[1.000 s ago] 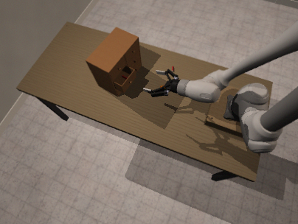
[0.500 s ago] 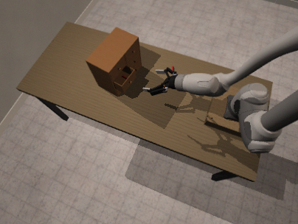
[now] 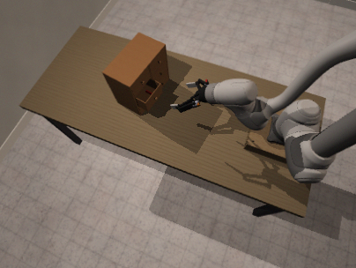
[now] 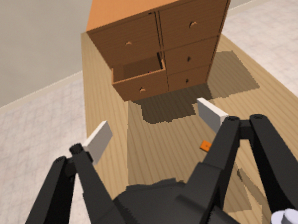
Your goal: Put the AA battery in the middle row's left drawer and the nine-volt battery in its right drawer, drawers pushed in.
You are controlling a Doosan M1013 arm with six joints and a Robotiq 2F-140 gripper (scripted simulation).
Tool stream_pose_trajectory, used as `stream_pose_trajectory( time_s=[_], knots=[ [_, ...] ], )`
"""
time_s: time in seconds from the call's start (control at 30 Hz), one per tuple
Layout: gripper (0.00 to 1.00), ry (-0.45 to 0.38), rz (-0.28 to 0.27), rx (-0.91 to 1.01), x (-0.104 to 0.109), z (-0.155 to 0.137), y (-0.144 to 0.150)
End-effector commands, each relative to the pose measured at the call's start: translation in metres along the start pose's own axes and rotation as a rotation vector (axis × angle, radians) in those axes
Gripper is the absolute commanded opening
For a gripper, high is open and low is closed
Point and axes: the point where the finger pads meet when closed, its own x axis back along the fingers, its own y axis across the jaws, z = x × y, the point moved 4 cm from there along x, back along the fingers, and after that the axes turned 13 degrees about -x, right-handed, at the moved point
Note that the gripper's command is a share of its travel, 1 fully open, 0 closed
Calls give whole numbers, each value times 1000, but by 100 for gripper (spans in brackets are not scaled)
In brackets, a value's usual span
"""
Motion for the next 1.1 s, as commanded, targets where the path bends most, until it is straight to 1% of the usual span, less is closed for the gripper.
stream_pose_trajectory(
  time_s=[0.0, 0.2, 0.27, 0.33, 0.5, 0.77, 0.83, 0.97, 1.07],
  knots=[
    [100, -101, -38, 6, 1, 6, -1],
    [100, -195, -60, 5, 3, 12, -2],
    [100, -195, -60, 5, 3, 12, -2],
    [100, -233, -69, 5, 3, 15, -3],
    [100, -353, -96, 4, 4, 22, -5],
    [100, -595, -152, 2, 5, 36, -8],
    [100, -595, -152, 2, 5, 36, -8],
    [100, -684, -173, 2, 5, 41, -9],
    [100, -736, -185, 1, 5, 44, -10]
  ],
)
